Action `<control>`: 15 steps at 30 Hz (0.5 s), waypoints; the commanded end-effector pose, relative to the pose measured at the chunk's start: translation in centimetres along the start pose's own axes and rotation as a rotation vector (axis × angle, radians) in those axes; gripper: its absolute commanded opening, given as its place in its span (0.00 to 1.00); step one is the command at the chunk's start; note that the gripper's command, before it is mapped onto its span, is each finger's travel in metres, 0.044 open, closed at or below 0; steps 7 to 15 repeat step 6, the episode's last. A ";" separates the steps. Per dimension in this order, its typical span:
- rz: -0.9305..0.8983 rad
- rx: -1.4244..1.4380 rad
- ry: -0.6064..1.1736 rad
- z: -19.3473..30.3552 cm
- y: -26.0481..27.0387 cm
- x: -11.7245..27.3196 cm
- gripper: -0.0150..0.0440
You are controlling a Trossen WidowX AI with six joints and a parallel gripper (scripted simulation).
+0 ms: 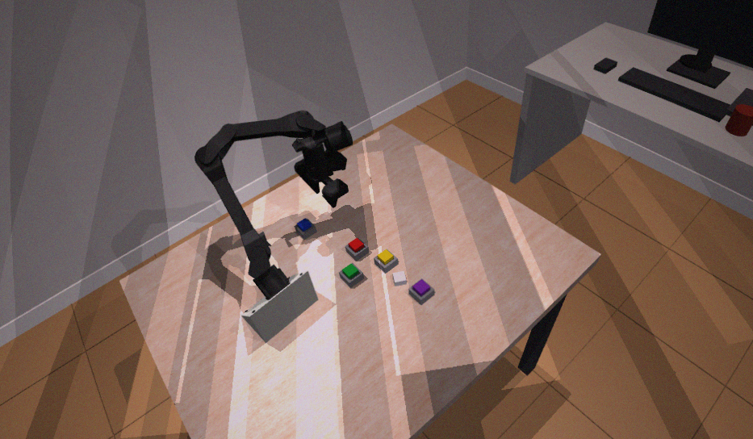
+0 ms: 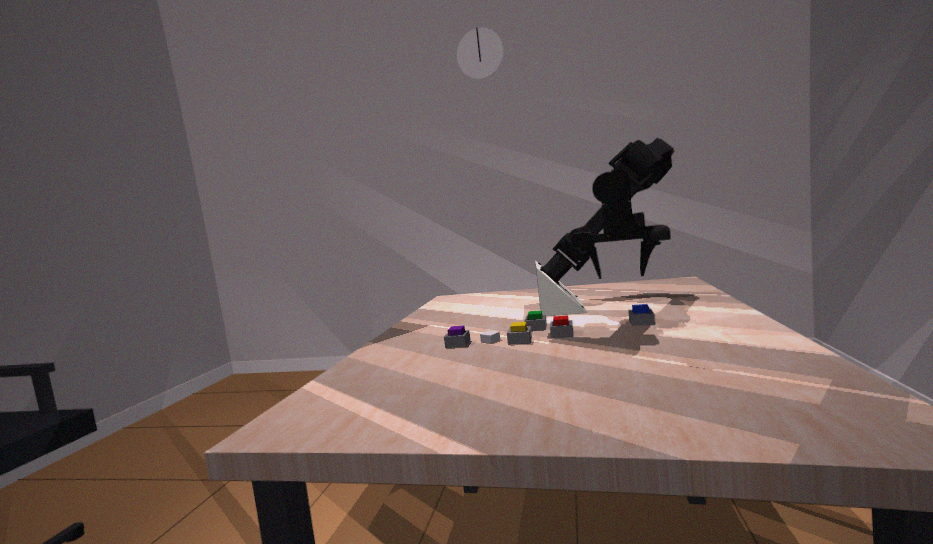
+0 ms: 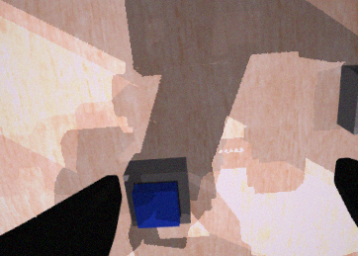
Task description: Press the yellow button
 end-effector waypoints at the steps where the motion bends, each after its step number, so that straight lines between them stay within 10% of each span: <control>1: -0.012 -0.003 0.003 3.0 3.3 0.8 0.93; 15: -0.012 -0.003 0.003 3.0 3.3 0.8 0.93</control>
Point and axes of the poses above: the point midway between the two fingers, 35 mm back from their tips, its own x axis back along the fingers, its own y axis across the jaws, z = x × y, the point moved 2 cm from there along x, back along the fingers, and after that the axes turned 9 degrees about -x, right-handed, at the moved point
